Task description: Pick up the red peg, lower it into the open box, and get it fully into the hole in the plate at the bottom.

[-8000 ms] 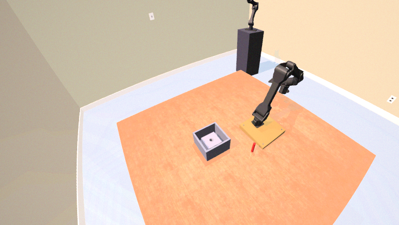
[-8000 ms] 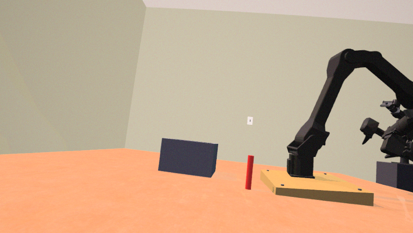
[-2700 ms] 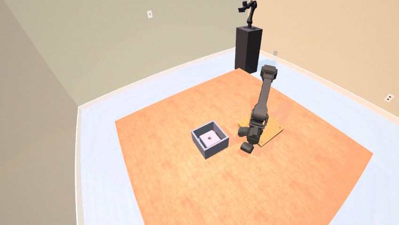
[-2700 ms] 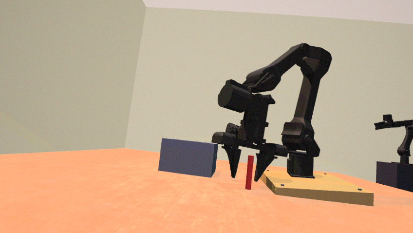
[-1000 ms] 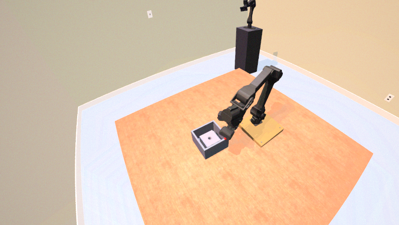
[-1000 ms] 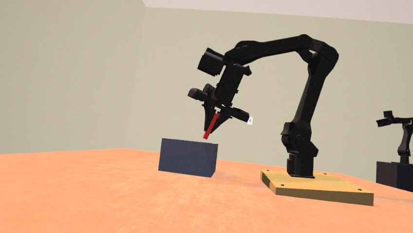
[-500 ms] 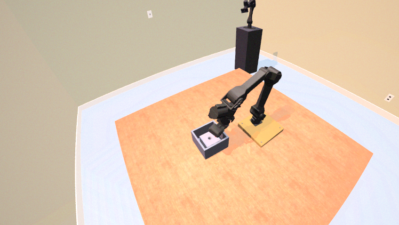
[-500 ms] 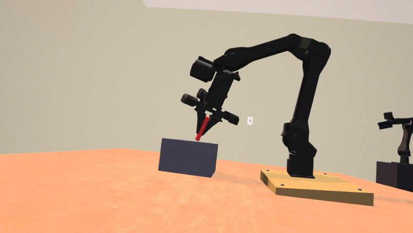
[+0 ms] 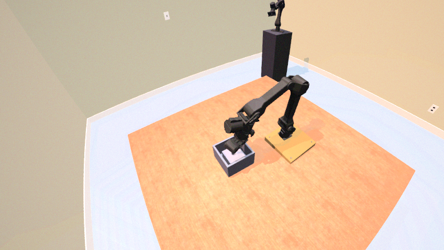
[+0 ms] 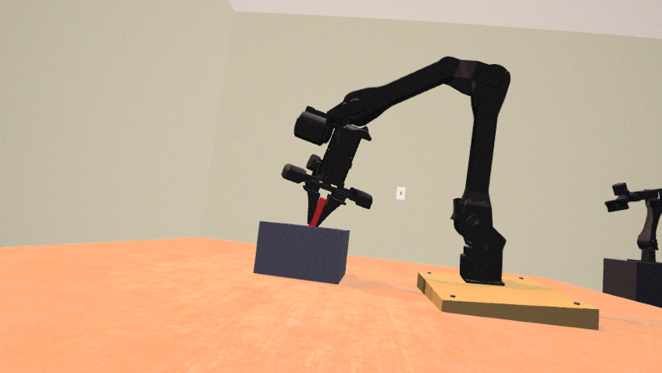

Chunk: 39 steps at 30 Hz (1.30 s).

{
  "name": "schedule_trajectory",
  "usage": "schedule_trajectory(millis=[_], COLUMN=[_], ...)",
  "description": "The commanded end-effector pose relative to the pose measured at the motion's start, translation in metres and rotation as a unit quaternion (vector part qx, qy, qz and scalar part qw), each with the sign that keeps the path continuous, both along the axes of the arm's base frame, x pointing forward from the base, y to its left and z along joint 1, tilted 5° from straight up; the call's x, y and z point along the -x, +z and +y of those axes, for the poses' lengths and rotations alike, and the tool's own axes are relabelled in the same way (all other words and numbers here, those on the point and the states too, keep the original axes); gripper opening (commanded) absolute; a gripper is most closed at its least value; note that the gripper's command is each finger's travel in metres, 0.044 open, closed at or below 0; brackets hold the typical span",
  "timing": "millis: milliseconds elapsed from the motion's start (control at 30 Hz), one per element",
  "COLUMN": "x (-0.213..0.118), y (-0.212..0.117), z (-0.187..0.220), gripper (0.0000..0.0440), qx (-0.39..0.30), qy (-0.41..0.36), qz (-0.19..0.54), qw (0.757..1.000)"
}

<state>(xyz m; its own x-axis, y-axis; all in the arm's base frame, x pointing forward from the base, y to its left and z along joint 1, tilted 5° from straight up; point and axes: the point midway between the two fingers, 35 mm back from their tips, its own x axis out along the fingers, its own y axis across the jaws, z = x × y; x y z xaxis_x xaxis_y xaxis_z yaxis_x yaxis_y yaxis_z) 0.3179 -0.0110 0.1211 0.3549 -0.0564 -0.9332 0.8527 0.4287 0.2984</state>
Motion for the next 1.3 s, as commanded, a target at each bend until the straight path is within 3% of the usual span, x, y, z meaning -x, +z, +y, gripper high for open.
schedule_trajectory(millis=[0, 200, 400, 1267], x=[-0.005, -0.009, -0.013, -0.054], y=[-0.010, -0.026, -0.036, -0.023], z=[-0.003, -0.006, -0.012, -0.043], gripper=[0.0015, 0.0025, 0.0153, 0.0132], qx=[-0.003, 0.000, 0.010, 0.018], qy=[0.003, 0.009, 0.023, 0.045], qz=[0.011, 0.033, 0.053, 0.080], qw=[1.000, 0.999, 0.998, 0.996])
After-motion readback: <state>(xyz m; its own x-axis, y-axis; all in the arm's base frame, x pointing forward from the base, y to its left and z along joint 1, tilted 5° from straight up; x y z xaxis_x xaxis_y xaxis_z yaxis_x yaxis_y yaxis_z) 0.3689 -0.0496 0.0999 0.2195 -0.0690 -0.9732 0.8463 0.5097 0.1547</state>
